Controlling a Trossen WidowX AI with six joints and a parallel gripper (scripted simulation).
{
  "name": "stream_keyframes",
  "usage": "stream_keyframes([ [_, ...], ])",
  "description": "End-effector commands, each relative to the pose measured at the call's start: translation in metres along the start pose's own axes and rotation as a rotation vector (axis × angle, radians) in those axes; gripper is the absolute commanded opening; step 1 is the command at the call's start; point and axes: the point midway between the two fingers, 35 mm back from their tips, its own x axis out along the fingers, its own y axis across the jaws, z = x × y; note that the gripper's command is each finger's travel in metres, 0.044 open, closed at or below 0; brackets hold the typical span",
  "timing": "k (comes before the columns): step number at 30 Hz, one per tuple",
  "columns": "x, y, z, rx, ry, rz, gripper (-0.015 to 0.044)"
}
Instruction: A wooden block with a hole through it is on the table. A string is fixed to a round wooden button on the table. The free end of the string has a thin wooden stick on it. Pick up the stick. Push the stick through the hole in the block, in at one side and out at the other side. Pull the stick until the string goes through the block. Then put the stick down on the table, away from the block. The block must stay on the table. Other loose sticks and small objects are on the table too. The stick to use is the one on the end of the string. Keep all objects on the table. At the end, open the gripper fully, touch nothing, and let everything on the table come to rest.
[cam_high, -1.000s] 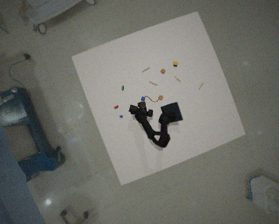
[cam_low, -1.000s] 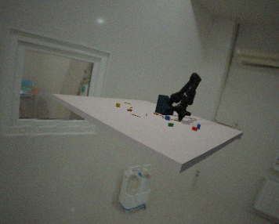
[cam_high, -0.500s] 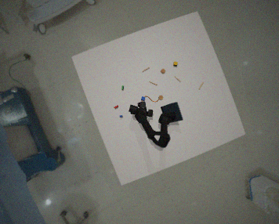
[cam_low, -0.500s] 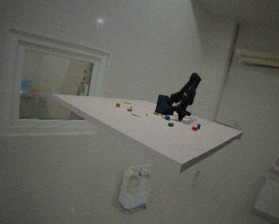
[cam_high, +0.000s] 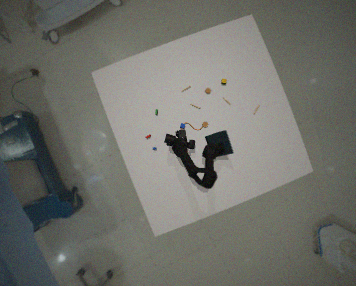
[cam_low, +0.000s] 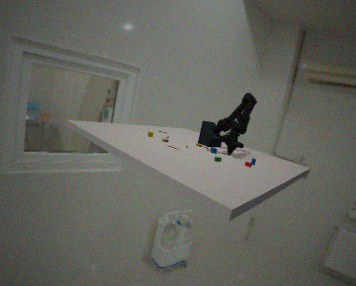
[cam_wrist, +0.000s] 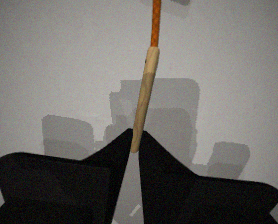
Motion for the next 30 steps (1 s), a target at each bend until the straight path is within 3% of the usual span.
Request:
stream_keyframes([
  [1, 0.002, 0.001, -0.003, -0.007, 0.014, 0.001, 0.0],
  [20, 0.002, 0.001, -0.003, -0.007, 0.014, 0.001, 0.0],
  [28, -0.007, 0.001, 0.002, -0.002, -0.002, -0.003, 0.021],
  [30, -0.028, 0.002, 0.005, -0.005, -0.004, -0.007, 0.021],
])
